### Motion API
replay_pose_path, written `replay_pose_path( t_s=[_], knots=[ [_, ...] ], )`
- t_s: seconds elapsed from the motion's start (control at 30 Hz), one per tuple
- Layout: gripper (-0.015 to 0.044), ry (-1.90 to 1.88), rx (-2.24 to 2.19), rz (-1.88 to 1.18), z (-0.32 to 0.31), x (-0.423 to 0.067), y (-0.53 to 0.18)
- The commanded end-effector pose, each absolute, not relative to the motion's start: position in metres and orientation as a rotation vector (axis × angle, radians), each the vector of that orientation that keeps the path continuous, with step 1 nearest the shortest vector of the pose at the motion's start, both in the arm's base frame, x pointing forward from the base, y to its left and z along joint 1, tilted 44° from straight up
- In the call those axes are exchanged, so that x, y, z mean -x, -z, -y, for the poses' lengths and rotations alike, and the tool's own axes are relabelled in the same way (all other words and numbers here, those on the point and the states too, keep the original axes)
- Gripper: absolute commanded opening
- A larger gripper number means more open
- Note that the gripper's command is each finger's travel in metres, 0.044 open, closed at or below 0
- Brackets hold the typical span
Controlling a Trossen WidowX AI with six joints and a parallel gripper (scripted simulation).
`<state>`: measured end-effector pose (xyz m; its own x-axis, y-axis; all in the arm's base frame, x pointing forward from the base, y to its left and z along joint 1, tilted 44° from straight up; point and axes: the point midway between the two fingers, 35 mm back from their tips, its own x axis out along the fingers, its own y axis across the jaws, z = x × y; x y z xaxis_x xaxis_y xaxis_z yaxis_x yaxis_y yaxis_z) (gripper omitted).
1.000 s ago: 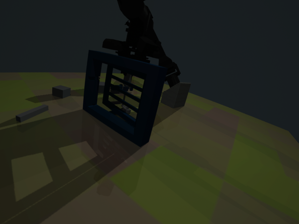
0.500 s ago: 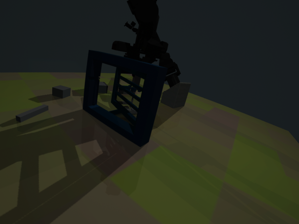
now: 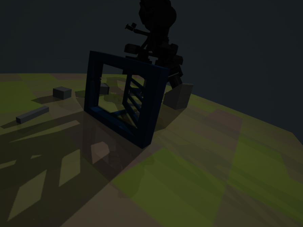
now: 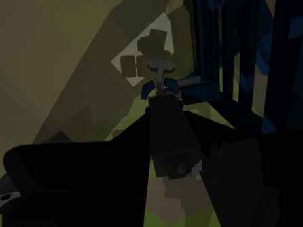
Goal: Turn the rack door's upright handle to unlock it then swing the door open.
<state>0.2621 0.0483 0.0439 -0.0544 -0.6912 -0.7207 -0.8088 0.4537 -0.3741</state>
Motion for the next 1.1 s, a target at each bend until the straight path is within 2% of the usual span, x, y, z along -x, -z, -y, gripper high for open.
replay_pose_path(
  t_s=[0.0,1.07],
  knots=[
    [0.001,-0.087,1.221,-1.769,-0.053,-0.257,-0.039],
    [0.001,0.299,0.882,-1.669,-0.102,-0.222,0.005]
  ],
)
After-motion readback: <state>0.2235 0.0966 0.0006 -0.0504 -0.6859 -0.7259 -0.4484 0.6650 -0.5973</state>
